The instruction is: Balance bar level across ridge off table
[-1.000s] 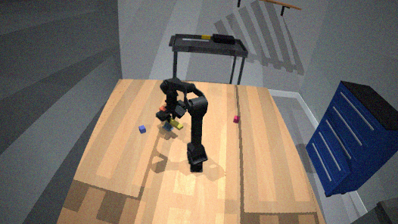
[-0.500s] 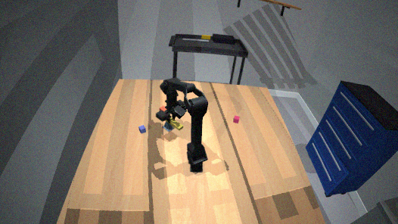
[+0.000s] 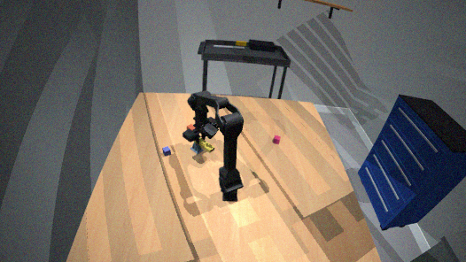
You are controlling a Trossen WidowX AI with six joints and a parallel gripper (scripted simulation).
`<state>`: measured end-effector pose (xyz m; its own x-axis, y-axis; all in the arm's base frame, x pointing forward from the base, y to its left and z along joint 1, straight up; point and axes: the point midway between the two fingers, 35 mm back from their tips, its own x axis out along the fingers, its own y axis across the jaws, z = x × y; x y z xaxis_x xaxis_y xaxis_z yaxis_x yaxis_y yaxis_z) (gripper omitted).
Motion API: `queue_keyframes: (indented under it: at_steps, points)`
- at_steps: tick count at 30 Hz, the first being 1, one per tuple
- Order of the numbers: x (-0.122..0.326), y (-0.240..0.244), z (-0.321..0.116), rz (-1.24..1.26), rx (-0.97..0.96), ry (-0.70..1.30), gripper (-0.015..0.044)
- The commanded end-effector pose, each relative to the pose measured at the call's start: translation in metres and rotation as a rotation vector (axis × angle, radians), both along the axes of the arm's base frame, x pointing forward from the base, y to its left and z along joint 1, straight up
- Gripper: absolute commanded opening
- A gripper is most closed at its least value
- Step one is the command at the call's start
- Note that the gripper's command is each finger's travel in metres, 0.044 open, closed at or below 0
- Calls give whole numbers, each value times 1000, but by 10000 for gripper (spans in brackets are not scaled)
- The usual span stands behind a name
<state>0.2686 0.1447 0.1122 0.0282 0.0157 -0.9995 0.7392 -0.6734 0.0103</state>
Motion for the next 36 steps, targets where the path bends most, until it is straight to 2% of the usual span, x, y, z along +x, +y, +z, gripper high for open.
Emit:
queue_keyframes:
  at_steps: [1,23,29,36]
  points:
    - [0,0,0,0,0,0,0]
    - [0,0,0,0,0,0,0]
    - [0,0,0,0,0,0,157]
    - [0,0,0,0,0,0,167]
